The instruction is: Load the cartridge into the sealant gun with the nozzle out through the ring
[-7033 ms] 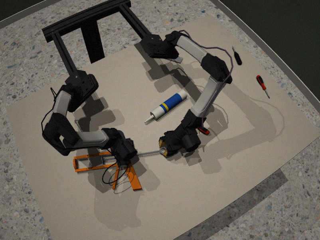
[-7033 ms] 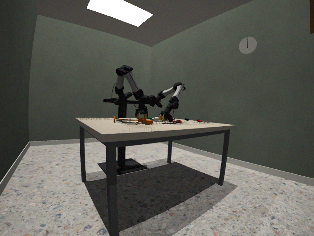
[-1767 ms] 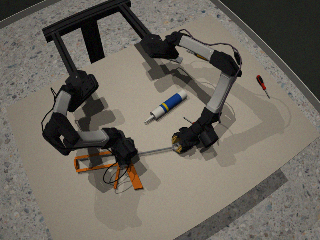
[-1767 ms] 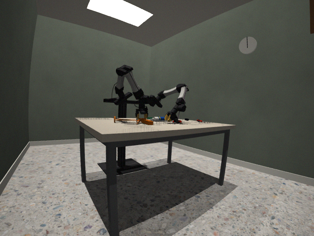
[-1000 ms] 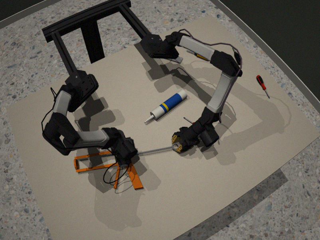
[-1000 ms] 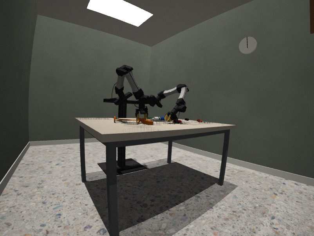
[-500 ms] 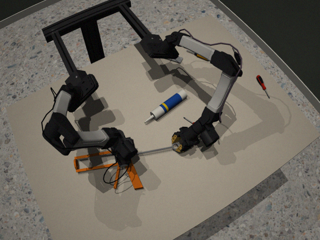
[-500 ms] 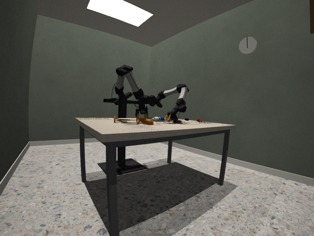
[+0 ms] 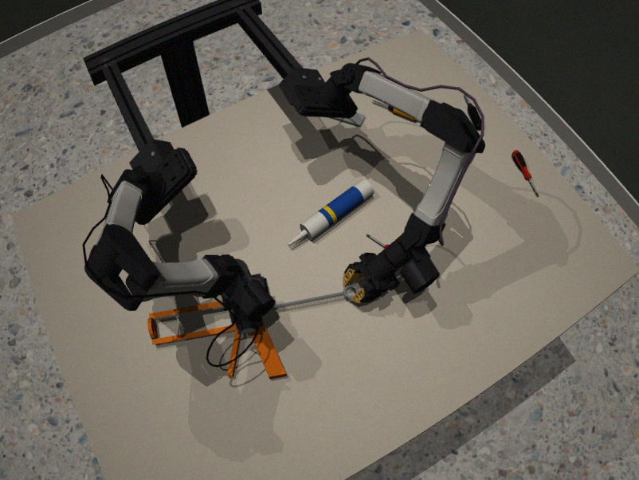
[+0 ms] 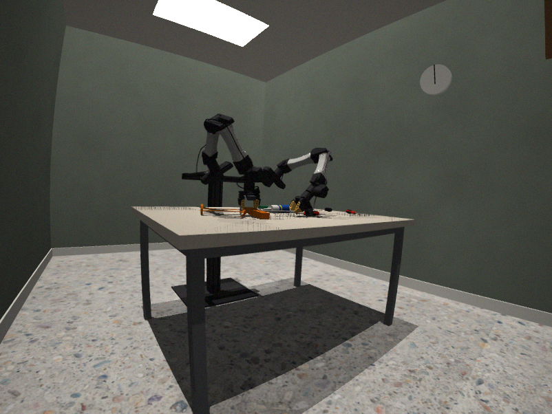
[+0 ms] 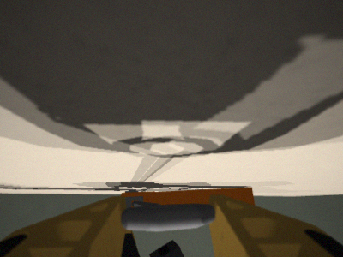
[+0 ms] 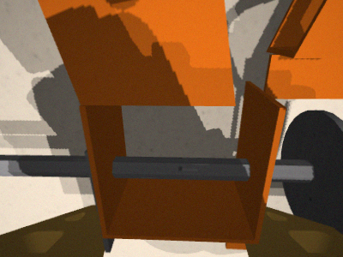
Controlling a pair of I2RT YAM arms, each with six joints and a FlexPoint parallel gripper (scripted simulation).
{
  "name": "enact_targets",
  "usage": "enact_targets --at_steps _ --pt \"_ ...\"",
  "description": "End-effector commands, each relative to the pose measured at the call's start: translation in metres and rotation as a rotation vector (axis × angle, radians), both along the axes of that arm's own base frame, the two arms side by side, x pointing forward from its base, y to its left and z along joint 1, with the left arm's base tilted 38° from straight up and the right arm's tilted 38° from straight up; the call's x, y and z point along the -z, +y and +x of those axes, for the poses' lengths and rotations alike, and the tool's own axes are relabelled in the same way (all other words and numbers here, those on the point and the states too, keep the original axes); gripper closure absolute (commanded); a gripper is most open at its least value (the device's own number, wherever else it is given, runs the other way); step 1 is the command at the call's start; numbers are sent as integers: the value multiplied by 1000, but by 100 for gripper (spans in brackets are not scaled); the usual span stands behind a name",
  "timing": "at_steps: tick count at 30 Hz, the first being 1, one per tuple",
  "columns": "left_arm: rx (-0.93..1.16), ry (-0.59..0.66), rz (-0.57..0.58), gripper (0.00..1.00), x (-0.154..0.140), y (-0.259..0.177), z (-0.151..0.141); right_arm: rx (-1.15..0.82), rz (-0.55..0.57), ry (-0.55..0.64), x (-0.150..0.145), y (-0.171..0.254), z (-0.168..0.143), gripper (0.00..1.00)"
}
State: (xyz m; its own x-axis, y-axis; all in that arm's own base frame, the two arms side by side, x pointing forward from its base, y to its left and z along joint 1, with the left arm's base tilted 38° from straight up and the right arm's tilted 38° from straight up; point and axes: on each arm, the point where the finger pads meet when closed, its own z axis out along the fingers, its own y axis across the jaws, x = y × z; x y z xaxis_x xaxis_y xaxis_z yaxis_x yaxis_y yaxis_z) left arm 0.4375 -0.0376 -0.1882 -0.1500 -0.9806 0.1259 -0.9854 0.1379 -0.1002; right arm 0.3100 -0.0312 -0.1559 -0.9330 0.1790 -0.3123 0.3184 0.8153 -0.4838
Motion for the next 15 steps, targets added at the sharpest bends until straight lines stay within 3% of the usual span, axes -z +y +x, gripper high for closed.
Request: enact_targets --at_steps 1,15 --pt "31 -34 58 100 -29 0 9 58 -79 -98 -20 -20 16 97" --pt "8 -37 56 100 -50 37 21 57 -80 -95 -19 -20 16 97"
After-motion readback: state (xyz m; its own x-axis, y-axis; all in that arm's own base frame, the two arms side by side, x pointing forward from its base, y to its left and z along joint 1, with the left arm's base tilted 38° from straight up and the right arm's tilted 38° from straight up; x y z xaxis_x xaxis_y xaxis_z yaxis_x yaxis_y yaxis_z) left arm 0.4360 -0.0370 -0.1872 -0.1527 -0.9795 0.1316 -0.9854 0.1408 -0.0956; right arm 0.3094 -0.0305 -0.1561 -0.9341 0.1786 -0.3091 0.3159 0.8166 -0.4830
